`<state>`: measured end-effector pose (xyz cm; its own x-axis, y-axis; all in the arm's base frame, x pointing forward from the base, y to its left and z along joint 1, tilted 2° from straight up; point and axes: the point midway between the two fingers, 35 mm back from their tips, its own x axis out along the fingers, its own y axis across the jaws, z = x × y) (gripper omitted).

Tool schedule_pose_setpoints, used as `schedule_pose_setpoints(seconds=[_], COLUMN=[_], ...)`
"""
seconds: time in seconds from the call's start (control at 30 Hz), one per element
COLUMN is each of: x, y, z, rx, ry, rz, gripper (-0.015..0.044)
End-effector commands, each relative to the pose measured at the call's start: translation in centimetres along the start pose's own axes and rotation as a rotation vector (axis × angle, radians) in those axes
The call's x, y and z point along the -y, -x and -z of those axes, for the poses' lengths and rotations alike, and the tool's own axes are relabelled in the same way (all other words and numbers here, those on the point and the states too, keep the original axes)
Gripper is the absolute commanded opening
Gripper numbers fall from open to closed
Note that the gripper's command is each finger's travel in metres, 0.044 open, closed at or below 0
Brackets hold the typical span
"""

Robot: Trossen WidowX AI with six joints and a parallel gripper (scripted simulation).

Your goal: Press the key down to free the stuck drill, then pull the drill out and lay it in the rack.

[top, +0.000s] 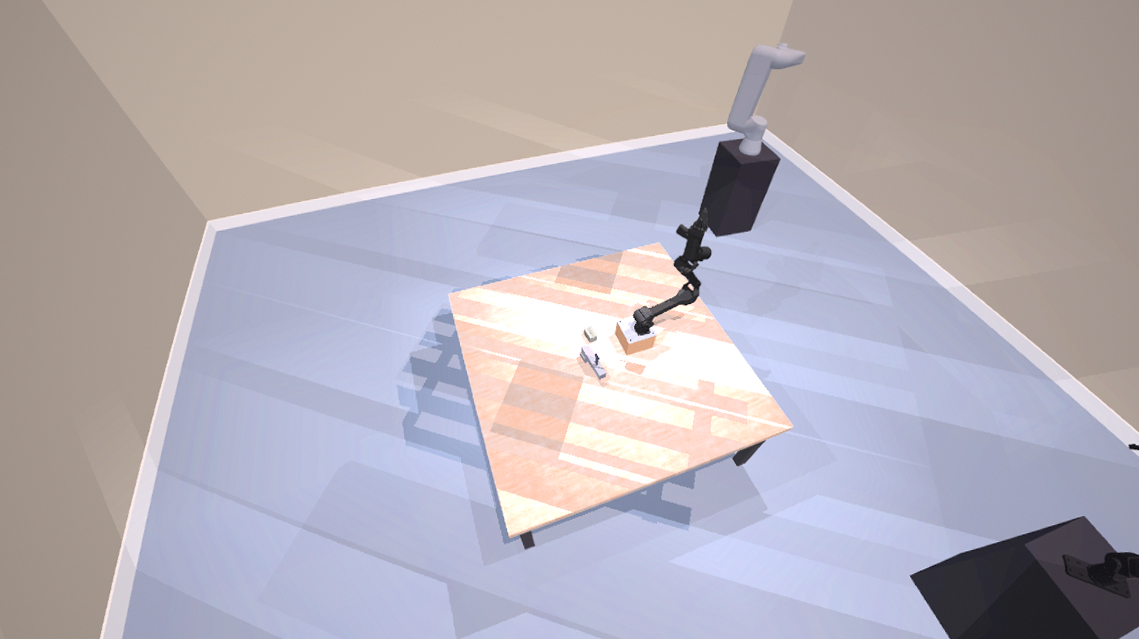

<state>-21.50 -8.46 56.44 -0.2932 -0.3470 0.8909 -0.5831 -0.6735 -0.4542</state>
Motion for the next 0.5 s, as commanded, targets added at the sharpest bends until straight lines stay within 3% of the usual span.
schedule_pose_setpoints(seconds=[0.0,0.27,0.47], x=[0.0,0.2,7.7], y=[0.0,0.0,0.1], z=[0.0,-0.2,-5.3], rx=[0.000,0.004,0.119], ry=[0.000,0.007,0.218], rz=[0.000,0.007,0.240], gripper=[0.0374,0.0164,0.0006])
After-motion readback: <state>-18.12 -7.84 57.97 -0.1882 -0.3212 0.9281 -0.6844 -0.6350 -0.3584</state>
